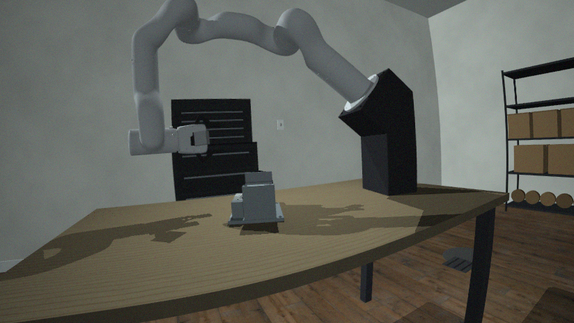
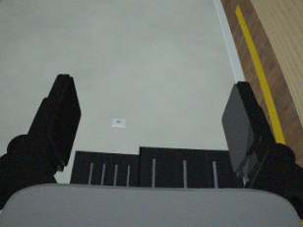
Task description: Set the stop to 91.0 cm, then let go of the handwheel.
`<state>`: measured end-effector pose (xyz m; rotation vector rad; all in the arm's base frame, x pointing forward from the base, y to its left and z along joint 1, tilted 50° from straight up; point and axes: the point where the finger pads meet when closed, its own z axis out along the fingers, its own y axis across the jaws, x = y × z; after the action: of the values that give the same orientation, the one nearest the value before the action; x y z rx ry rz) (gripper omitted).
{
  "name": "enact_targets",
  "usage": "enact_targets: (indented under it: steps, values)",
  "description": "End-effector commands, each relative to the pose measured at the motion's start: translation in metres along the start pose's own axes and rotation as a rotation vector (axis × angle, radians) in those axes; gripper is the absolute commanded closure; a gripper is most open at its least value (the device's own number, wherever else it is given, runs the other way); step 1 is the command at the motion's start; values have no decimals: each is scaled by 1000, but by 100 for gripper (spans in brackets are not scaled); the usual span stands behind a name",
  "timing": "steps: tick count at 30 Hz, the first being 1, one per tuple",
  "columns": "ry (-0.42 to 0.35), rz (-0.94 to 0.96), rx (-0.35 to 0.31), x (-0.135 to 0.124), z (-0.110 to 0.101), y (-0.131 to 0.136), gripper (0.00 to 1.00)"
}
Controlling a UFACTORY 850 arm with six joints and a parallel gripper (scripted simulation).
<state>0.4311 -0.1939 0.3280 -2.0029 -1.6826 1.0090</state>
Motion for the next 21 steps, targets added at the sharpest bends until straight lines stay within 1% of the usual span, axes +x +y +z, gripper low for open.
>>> enact_targets:
  steps: [1, 10, 14, 19, 21]
  values:
    - [0, 0, -1, 0, -1, 0, 0]
    - [0, 0, -1, 0, -1, -5, 0]
    - [0, 0, -1, 0, 0, -16, 0]
    - [0, 0, -1, 1, 0, -38, 0]
    - [0, 0, -1, 1, 0, -38, 0]
